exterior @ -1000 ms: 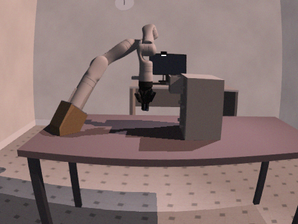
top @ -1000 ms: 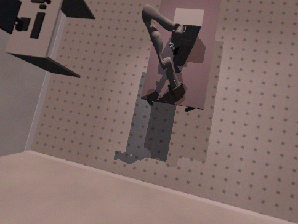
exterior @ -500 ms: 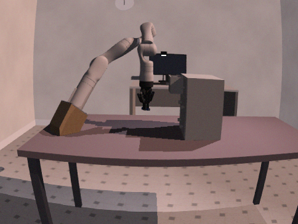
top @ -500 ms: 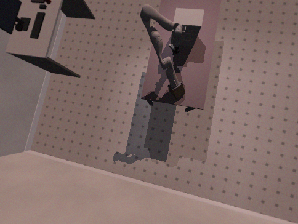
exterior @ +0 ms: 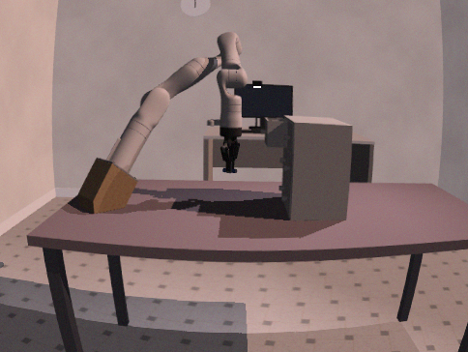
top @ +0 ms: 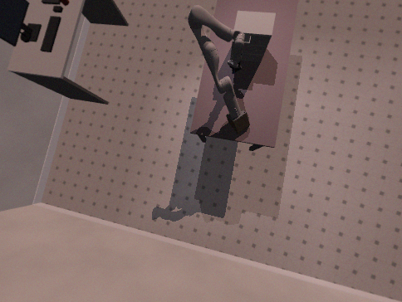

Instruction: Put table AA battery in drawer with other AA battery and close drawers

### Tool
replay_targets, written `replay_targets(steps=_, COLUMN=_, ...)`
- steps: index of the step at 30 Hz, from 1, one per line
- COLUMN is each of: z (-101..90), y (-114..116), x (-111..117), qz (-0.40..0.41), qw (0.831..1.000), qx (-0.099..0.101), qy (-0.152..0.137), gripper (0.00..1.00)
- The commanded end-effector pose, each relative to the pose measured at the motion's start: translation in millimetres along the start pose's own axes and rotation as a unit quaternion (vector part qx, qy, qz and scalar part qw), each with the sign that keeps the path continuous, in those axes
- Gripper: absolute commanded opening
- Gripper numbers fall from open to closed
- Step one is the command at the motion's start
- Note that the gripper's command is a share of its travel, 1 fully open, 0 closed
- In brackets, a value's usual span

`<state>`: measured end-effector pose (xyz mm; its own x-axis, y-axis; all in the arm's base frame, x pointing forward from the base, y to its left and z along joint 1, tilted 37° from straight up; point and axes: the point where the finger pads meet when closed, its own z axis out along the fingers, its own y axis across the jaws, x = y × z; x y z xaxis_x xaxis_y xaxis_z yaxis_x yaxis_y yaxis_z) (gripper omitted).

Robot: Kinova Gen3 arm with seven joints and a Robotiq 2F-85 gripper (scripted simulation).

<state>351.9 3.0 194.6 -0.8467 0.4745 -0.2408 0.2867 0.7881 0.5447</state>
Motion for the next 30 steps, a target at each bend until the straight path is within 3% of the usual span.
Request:
replay_targets(steps=1, z=-0.8, y=4.4, x=-0.2, qz=-0.02, qw=1.0, qx=-0.003, qy=-0.001, gripper=0.09)
replay_targets(steps=30, z=-0.8, y=13.9, x=-0.2, qz=-0.154, qw=0.988, qx=-0.003, qy=-0.002, gripper=0.09)
